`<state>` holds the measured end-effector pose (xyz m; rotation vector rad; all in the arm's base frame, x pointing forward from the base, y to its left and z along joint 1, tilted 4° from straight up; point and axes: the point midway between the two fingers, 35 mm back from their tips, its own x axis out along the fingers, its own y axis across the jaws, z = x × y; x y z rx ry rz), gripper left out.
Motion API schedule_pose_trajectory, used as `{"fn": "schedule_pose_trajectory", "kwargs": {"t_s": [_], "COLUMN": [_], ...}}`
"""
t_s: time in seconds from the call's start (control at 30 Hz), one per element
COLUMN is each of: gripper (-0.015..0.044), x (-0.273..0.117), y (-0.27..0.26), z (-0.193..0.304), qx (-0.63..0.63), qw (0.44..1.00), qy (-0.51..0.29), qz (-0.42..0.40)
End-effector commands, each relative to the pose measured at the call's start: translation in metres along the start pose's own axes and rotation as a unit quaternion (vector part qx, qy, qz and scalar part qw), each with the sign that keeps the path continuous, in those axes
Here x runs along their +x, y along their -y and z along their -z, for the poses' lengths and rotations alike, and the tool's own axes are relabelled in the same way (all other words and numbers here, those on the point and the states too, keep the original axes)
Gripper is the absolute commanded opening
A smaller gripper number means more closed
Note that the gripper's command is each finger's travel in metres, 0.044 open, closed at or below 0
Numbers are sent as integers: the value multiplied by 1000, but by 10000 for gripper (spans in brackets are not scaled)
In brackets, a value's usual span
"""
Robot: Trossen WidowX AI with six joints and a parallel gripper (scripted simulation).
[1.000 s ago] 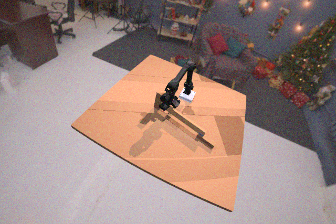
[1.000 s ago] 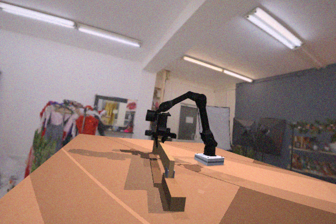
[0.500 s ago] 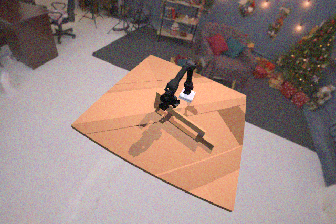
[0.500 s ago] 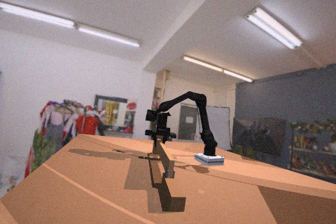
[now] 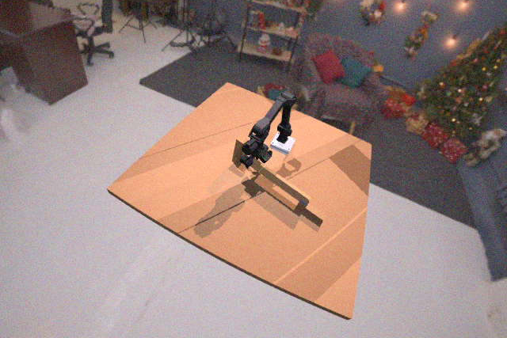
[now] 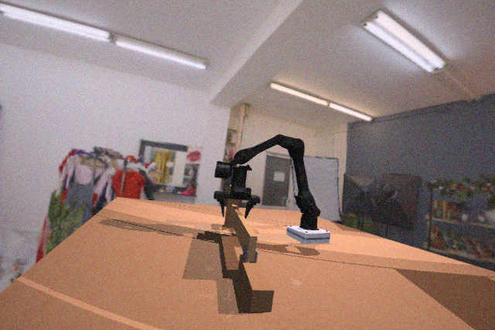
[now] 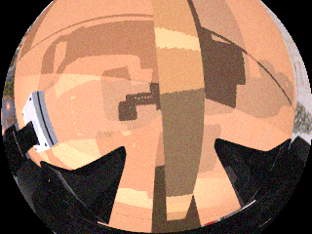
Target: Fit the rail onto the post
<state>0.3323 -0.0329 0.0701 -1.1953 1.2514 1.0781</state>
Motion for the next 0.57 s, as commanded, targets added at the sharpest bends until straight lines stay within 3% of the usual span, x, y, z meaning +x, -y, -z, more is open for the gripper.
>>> {"fn": "schedule_pose_trajectory", "kwargs": {"t_s": [0.0, 0.53], "gripper": [440, 440], "x": [-21, -27], "y": [1, 1], "z": [-21, -28], "qx": [-1, -2], "qw": [1000, 1000], "qy": [-2, -2], "qz": [4, 5]}}
